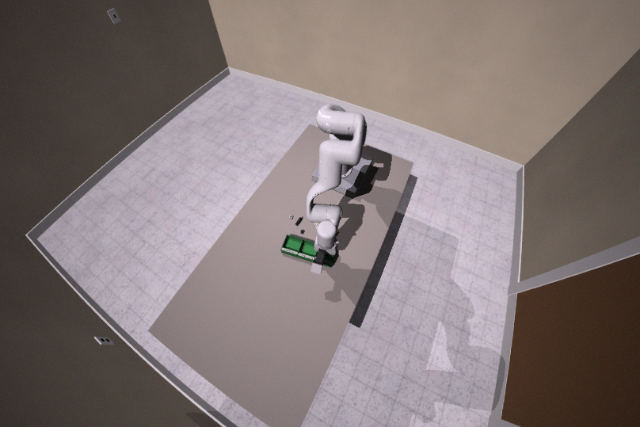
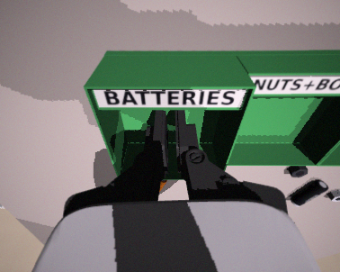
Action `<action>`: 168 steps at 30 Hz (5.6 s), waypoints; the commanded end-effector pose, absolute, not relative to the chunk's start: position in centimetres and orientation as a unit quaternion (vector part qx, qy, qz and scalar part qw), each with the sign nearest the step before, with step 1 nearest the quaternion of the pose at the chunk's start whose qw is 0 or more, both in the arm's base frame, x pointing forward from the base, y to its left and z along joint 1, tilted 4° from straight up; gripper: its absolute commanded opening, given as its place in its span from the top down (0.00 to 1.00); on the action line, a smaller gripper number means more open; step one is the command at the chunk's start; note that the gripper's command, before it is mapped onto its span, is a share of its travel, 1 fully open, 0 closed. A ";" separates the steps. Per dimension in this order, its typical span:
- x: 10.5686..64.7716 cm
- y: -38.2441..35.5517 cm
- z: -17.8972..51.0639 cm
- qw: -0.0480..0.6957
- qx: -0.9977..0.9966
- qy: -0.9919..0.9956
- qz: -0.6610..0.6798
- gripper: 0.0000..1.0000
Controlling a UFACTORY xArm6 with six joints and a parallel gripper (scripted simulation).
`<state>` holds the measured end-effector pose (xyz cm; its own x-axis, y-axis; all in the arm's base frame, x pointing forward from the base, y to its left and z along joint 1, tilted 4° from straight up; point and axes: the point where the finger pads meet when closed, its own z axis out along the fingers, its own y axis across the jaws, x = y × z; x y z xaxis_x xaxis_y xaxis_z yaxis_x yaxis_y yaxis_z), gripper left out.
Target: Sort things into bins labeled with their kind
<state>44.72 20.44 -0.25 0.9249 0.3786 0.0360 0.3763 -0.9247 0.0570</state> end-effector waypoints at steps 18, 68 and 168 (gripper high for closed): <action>44.9 20.5 -0.1 0.024 0.981 0.192 0.025 0.93; 44.5 20.7 5.8 0.024 0.981 0.192 0.025 0.93; 41.3 4.2 5.8 0.029 0.932 0.361 0.020 0.70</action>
